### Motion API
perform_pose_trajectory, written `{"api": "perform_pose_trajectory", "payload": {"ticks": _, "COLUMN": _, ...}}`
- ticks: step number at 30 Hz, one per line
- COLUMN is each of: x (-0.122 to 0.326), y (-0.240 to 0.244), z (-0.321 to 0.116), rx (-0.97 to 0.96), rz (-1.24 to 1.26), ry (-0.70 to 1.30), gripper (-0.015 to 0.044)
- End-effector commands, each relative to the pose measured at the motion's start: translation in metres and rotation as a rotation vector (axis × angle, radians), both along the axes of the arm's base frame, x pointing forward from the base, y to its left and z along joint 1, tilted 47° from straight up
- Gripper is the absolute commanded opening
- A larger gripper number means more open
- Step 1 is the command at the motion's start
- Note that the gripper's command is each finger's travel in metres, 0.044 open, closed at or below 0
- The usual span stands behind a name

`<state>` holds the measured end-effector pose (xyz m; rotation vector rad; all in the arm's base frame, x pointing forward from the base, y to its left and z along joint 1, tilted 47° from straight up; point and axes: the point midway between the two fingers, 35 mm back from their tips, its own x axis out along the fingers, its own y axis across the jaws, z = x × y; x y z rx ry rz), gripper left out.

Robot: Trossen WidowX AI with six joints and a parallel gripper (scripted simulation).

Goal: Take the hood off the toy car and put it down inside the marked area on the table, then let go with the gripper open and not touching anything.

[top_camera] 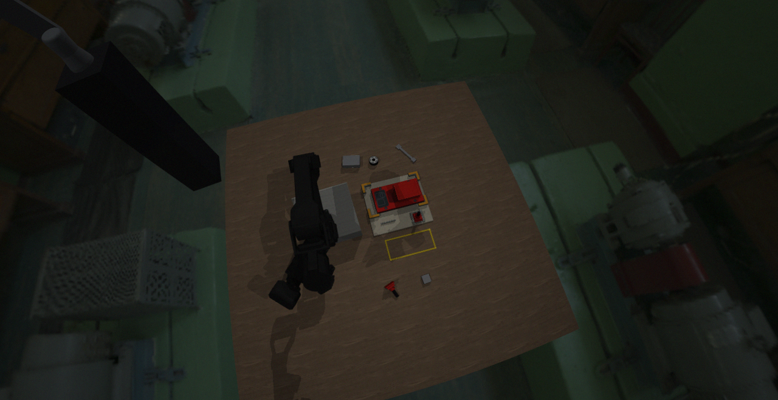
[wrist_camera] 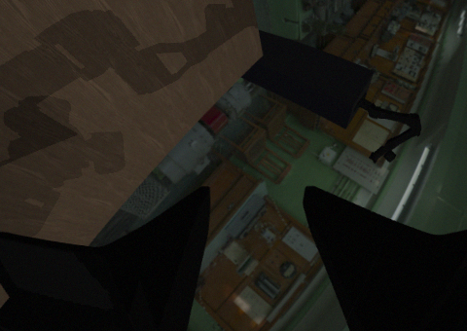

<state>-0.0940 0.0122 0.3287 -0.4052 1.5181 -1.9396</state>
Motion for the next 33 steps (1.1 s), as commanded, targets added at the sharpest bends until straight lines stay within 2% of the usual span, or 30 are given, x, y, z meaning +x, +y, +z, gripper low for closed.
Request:
{"api": "perform_pose_trajectory", "payload": {"ticks": 1, "x": 0.000, "y": -0.001, "z": 0.000, "rx": 0.001, "rz": 0.002, "ry": -0.001, "gripper": 0.0246}}
{"api": "perform_pose_trajectory", "payload": {"ticks": 8, "x": 0.000, "y": -0.044, "z": 0.001, "rx": 0.061, "rz": 0.109, "ry": -0.080, "gripper": 0.0430}}
{"api": "perform_pose_trajectory", "payload": {"ticks": 9, "x": 0.001, "y": -0.053, "z": 0.001, "rx": 0.075, "rz": 0.130, "ry": -0.096, "gripper": 0.0440}}
{"api": "perform_pose_trajectory", "payload": {"ticks": 20, "x": 0.036, "y": -0.145, "z": -0.003, "rx": 0.195, "rz": 0.368, "ry": -0.256, "gripper": 0.0440}}
{"api": "perform_pose_trajectory", "payload": {"ticks": 33, "x": 0.130, "y": -0.226, "z": -0.030, "rx": 0.369, "rz": 0.573, "ry": -0.384, "gripper": 0.0440}}
